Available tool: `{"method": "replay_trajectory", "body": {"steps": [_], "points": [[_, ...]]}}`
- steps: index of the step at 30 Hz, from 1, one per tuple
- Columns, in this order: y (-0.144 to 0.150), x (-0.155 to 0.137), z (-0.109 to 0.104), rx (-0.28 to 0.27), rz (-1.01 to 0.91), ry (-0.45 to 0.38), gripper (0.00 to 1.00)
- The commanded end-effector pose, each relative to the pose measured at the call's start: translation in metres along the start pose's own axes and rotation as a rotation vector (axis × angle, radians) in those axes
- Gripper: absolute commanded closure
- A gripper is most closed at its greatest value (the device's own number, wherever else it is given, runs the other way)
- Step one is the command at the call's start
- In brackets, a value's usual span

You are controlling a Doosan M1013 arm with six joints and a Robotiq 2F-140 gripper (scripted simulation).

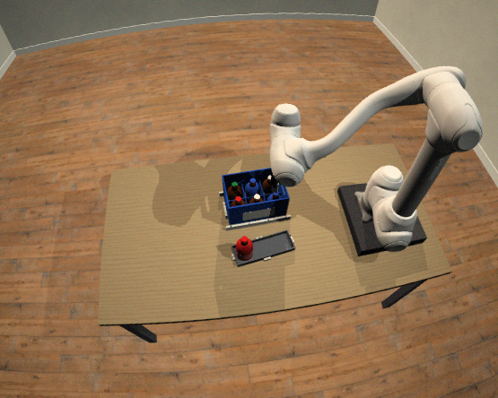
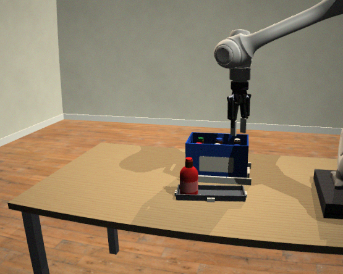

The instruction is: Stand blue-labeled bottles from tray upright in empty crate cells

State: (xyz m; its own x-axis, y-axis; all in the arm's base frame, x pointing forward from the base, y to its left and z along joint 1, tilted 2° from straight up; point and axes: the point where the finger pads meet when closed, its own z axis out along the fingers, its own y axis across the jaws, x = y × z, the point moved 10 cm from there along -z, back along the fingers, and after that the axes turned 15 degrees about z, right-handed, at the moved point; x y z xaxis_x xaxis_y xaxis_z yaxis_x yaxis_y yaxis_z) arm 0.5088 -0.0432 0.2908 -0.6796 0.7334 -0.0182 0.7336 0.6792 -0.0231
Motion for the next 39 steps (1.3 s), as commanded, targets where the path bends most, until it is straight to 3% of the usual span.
{"method": "replay_trajectory", "body": {"steps": [1,19,20,39], "points": [[0.000,0.000,-0.005,0.000,0.000,0.000,0.62],[0.000,0.000,-0.015,0.000,0.000,0.000,0.62],[0.000,0.000,-0.015,0.000,0.000,0.000,1.00],[0.000,0.000,-0.015,0.000,0.000,0.000,1.00]]}}
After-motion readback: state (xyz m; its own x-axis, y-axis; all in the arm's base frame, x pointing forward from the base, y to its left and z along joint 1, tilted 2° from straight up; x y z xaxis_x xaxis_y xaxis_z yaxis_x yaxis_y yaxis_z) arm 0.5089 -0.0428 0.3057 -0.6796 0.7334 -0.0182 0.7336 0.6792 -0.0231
